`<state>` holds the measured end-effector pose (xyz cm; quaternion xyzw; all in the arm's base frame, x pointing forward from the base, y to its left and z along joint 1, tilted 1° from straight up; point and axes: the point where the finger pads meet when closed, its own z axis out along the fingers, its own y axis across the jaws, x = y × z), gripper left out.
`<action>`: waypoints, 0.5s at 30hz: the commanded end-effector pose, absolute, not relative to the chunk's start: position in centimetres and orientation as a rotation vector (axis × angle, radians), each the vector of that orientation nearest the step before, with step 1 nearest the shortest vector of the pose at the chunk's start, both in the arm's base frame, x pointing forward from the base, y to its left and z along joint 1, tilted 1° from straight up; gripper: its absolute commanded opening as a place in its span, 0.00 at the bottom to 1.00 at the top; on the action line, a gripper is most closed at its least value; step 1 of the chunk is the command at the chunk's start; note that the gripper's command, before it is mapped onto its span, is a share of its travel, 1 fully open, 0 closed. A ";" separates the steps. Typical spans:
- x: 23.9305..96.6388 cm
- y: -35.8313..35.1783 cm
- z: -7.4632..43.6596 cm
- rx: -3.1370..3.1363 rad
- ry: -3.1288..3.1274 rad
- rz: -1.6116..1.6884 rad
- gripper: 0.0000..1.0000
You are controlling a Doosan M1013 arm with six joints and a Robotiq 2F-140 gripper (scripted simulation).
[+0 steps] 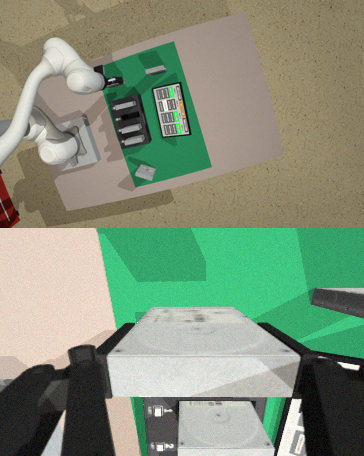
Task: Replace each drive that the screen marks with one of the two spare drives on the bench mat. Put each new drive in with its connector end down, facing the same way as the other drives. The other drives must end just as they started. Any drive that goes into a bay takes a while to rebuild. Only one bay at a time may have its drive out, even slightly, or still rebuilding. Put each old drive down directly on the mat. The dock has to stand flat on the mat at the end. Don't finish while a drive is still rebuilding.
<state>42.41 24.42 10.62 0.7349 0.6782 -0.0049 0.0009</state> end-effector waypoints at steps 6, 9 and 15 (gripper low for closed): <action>42.4 24.4 8.5 2.307 2.129 -0.014 0.10; 42.4 24.4 7.9 2.307 2.129 -0.014 0.10; 42.4 24.4 7.3 2.307 2.129 -0.014 0.10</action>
